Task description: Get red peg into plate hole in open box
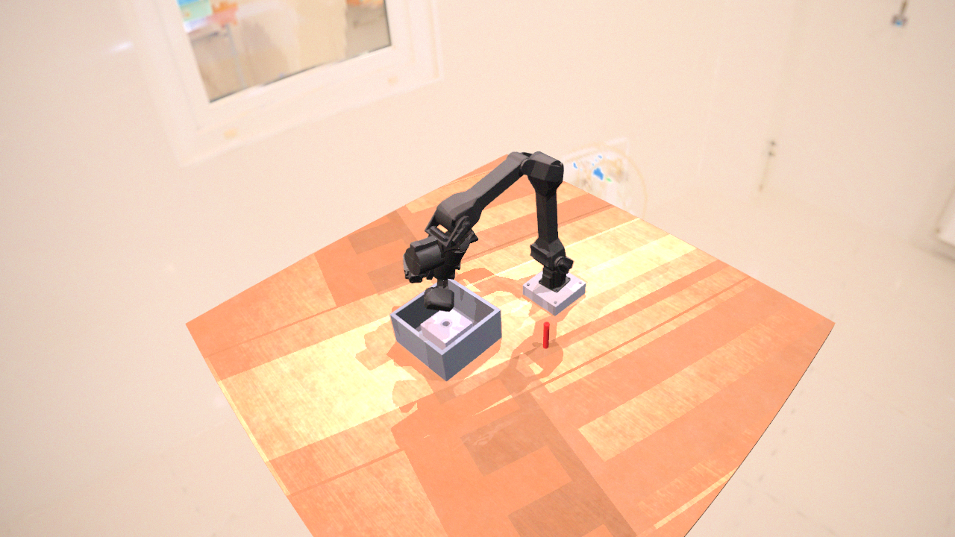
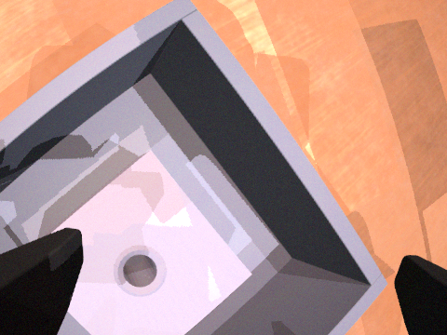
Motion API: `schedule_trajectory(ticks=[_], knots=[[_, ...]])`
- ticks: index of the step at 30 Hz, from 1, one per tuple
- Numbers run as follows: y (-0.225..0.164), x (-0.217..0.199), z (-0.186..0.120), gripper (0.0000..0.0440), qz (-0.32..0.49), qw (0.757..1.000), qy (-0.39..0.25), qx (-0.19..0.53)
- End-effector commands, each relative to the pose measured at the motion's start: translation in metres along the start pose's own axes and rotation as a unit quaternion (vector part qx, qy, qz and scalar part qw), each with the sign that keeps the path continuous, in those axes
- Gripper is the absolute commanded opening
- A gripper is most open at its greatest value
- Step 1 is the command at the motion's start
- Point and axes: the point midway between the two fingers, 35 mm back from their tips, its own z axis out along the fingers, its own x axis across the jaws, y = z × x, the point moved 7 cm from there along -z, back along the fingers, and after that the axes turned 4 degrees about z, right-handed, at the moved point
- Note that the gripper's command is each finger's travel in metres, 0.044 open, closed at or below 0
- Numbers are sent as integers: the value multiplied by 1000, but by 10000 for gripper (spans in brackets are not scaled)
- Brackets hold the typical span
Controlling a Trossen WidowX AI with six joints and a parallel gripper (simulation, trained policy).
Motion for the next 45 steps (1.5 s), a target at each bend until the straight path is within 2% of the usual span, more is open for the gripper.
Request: schedule_trajectory(ticks=[1,12,22,32,45], knots=[[-26,13,-21,440,-6,1000,25,18],[-106,33,-58,440,-14,994,44,97],[-171,36,-70,440,-10,988,24,155],[-216,45,-55,440,-13,986,19,166],[-251,58,-9,440,-24,989,37,139]])
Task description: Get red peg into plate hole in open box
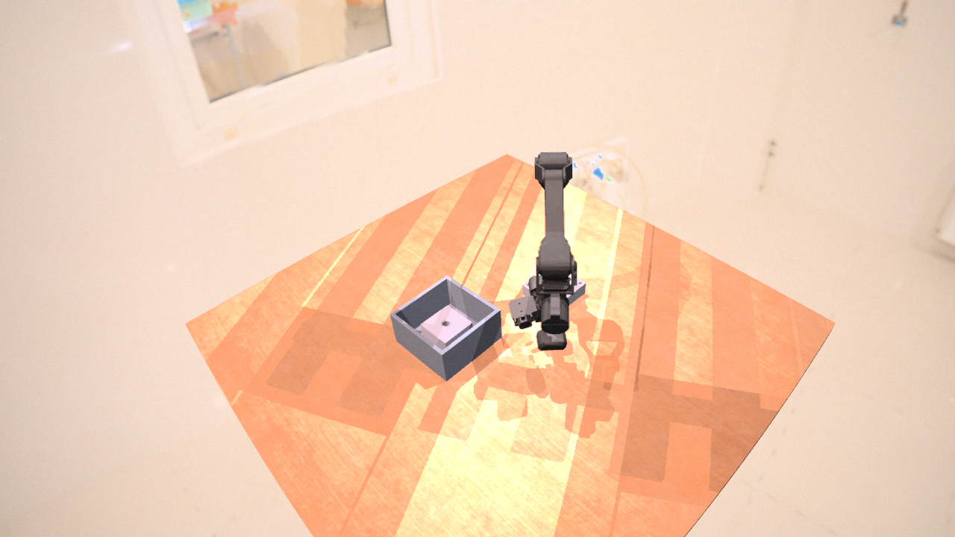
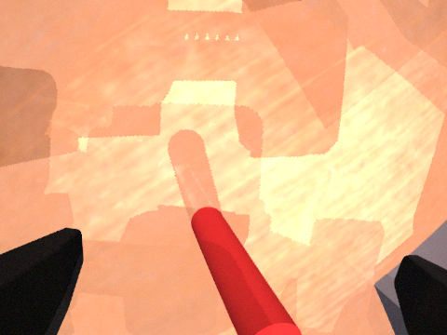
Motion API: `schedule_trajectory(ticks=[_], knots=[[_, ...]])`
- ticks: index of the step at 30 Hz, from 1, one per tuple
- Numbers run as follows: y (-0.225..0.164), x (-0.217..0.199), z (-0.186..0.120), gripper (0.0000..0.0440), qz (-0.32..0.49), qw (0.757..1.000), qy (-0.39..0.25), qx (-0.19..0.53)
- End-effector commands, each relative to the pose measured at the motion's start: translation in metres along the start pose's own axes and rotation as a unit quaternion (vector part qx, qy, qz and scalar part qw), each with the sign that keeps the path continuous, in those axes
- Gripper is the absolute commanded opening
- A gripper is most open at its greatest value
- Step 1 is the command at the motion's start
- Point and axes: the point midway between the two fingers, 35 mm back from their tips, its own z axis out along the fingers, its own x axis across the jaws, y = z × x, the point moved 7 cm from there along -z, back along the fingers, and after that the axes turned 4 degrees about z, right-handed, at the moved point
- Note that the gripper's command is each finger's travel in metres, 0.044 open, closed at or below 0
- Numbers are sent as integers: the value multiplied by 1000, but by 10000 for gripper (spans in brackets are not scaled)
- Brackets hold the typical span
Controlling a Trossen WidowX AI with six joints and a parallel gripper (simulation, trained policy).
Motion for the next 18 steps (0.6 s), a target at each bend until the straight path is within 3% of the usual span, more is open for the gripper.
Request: schedule_trajectory(ticks=[1,5,7,18], knots=[[-4,2,18,440,-4,1000,1,-9],[-6,3,32,435,-10,1000,4,-13],[-7,3,38,412,-14,1000,2,-12],[-10,-1,57,129,-17,1000,-23,5]])
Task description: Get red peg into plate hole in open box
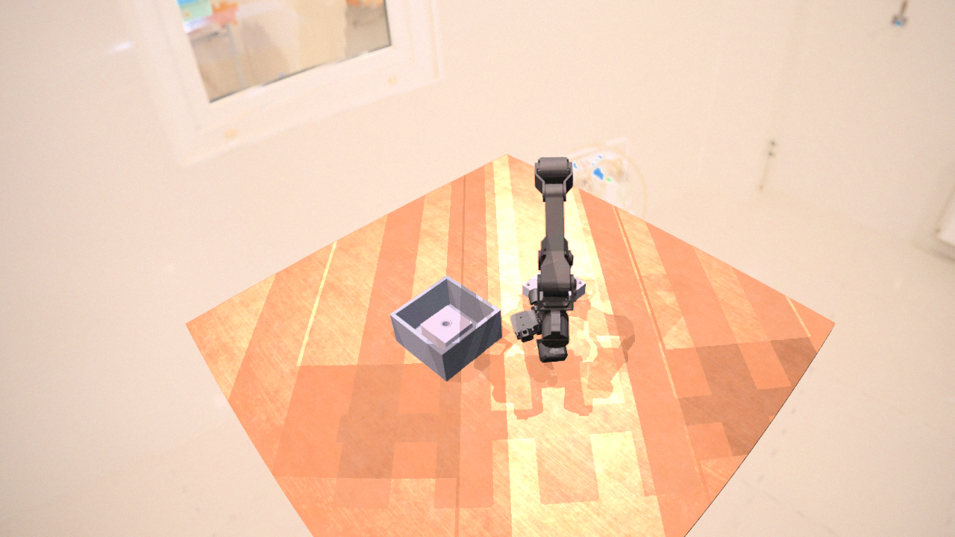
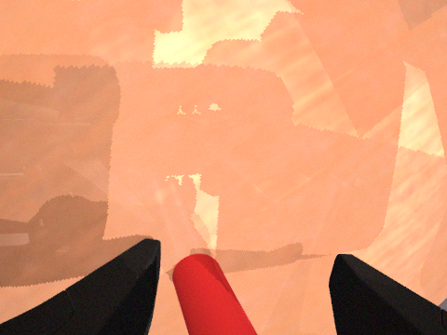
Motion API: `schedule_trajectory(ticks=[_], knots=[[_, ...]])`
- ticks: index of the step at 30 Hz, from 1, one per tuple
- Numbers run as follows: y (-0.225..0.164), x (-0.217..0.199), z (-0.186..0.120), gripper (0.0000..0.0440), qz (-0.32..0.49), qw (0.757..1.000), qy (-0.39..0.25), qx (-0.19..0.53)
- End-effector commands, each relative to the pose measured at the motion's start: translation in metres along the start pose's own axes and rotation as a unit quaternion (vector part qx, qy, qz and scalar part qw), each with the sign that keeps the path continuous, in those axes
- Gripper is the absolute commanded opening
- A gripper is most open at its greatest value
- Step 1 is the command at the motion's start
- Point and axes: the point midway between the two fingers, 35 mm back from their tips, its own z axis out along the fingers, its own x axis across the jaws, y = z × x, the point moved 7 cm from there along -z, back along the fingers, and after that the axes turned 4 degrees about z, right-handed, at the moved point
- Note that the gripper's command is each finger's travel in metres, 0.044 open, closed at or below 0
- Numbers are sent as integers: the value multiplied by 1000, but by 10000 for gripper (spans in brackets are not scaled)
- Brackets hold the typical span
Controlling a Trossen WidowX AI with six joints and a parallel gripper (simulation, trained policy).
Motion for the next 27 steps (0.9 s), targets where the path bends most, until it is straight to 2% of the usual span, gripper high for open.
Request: schedule_trajectory(ticks=[1,6,27], knots=[[0,-1,5,103,0,1000,-13,7],[0,-3,7,0,1,999,-33,8],[44,-26,-79,0,14,996,-8,-86]])
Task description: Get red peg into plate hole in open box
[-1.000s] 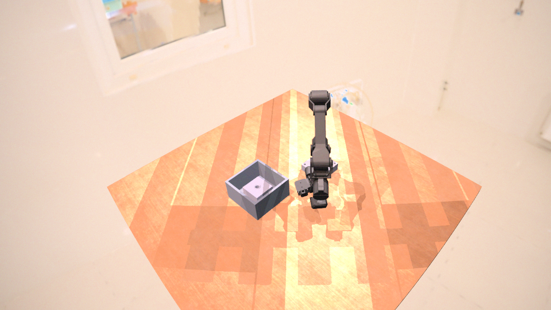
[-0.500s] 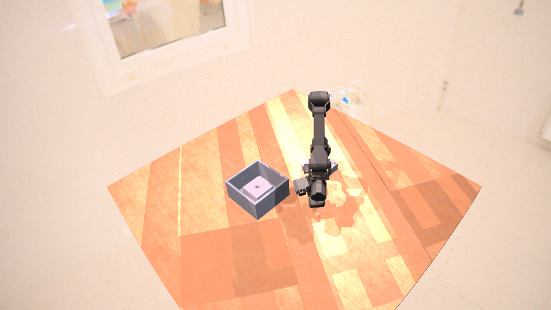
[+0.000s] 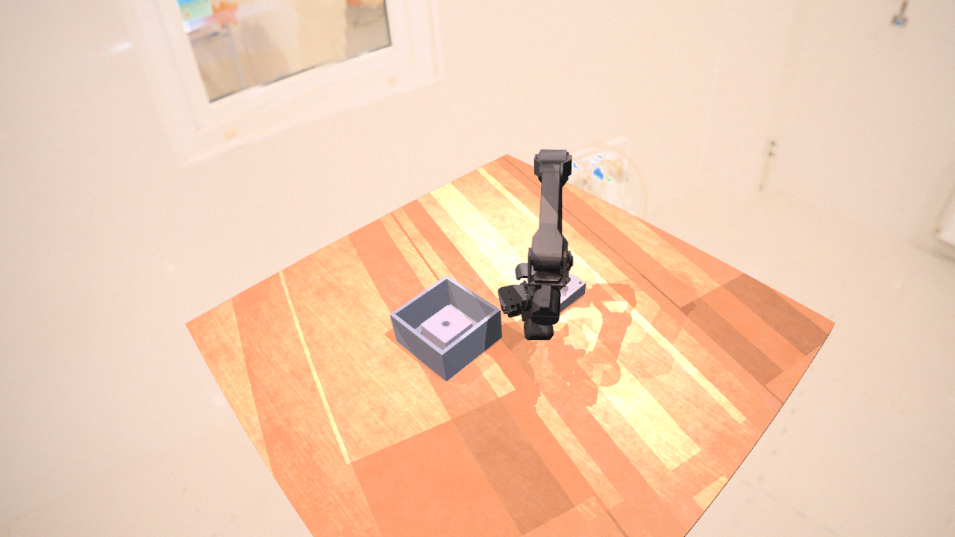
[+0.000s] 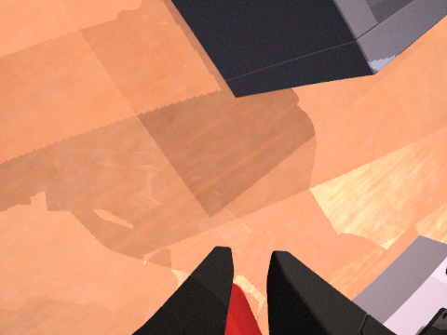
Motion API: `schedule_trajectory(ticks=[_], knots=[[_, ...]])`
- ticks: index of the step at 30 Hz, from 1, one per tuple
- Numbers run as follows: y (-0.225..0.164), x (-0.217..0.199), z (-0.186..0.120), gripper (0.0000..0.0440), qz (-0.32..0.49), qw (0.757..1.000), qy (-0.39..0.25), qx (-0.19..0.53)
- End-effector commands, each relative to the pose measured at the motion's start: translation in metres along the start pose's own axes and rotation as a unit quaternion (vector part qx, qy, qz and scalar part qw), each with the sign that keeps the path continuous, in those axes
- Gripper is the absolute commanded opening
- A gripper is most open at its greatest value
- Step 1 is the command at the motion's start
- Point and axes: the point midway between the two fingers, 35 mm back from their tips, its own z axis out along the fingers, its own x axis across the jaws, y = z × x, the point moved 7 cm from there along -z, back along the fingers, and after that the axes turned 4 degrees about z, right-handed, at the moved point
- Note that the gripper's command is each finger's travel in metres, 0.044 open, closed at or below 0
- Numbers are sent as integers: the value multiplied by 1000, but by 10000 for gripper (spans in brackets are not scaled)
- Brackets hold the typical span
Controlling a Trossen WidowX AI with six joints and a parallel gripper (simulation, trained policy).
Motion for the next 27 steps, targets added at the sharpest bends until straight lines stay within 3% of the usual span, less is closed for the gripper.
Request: schedule_trajectory(ticks=[1,13,27], knots=[[13,-6,-17,0,16,1000,13,-15],[59,-16,-34,0,96,994,24,-42],[116,-23,-19,0,166,985,25,-49]])
